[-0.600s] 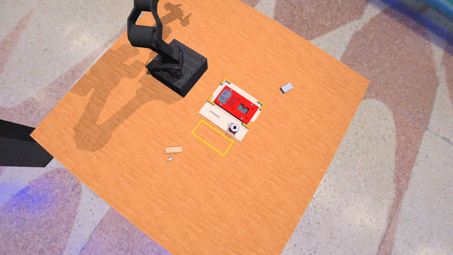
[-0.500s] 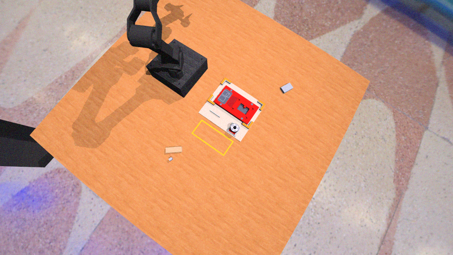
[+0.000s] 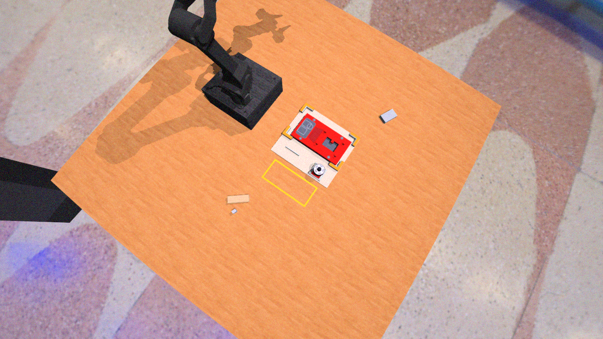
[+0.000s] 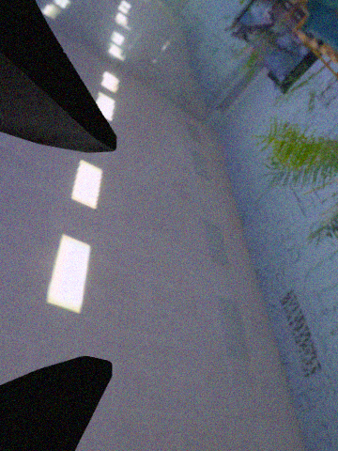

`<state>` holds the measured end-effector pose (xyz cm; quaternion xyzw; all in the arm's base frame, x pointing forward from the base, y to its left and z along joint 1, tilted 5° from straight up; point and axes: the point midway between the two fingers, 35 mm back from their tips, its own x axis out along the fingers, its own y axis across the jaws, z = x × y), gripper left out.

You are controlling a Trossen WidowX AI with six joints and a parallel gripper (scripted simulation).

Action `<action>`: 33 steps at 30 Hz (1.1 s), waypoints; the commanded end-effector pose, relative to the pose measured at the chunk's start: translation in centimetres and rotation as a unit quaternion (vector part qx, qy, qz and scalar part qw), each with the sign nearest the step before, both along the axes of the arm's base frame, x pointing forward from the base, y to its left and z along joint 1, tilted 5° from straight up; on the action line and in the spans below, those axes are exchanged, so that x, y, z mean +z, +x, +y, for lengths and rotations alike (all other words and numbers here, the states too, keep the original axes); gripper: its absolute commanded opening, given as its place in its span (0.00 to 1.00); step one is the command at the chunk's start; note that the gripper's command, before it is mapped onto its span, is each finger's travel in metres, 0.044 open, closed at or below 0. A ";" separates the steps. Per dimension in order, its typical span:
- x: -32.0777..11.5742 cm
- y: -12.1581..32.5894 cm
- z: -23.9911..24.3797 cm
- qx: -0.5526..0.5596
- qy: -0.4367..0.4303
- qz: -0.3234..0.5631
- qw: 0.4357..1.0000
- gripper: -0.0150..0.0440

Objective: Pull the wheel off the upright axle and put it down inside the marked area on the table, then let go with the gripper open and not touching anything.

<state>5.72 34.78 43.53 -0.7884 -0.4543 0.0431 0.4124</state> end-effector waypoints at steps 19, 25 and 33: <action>-11.7 18.3 1.5 -0.126 -0.071 0.207 0.967 0.76; -15.0 22.8 -0.3 -0.164 -0.055 0.299 0.938 0.76; -21.8 30.6 -6.9 -0.267 0.020 0.485 0.832 0.76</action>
